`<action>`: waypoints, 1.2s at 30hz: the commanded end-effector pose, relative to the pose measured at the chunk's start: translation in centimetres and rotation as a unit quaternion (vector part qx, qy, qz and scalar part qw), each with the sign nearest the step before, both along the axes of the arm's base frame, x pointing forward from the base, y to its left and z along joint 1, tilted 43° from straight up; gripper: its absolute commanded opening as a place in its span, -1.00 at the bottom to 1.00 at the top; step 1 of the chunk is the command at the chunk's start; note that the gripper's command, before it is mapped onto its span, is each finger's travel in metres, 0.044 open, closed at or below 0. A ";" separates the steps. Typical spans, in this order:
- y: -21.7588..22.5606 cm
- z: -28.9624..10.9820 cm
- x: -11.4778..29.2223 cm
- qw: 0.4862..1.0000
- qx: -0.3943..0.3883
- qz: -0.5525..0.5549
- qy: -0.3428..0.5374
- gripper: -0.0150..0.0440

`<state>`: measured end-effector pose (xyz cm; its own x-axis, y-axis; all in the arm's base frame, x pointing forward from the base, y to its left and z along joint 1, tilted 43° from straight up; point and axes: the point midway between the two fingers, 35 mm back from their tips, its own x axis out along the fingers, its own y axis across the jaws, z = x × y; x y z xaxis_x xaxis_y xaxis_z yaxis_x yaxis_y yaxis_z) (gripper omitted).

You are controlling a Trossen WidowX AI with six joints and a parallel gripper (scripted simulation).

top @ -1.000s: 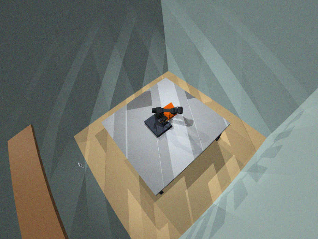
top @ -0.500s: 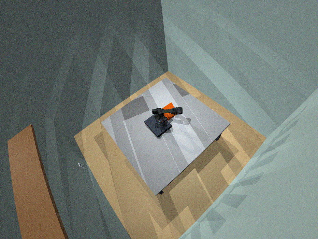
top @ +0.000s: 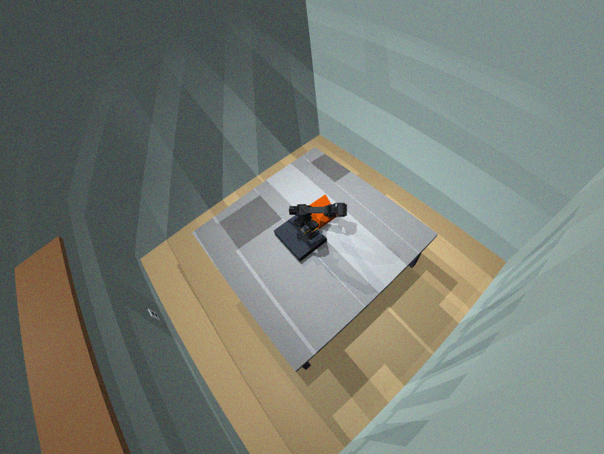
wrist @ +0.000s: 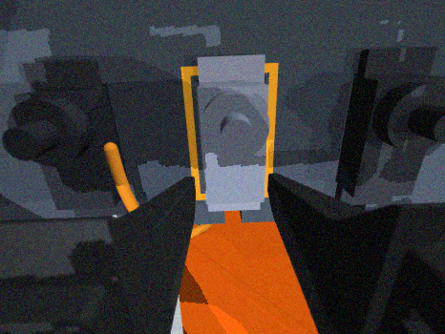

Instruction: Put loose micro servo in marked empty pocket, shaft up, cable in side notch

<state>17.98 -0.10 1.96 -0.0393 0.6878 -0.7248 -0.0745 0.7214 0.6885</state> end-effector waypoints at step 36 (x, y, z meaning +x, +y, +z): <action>-8.0 9.5 10.7 0.999 -0.003 -0.037 0.015 1.00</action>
<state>28.82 -7.10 10.57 -0.0172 0.6859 -0.7275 -0.0310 0.7269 0.6861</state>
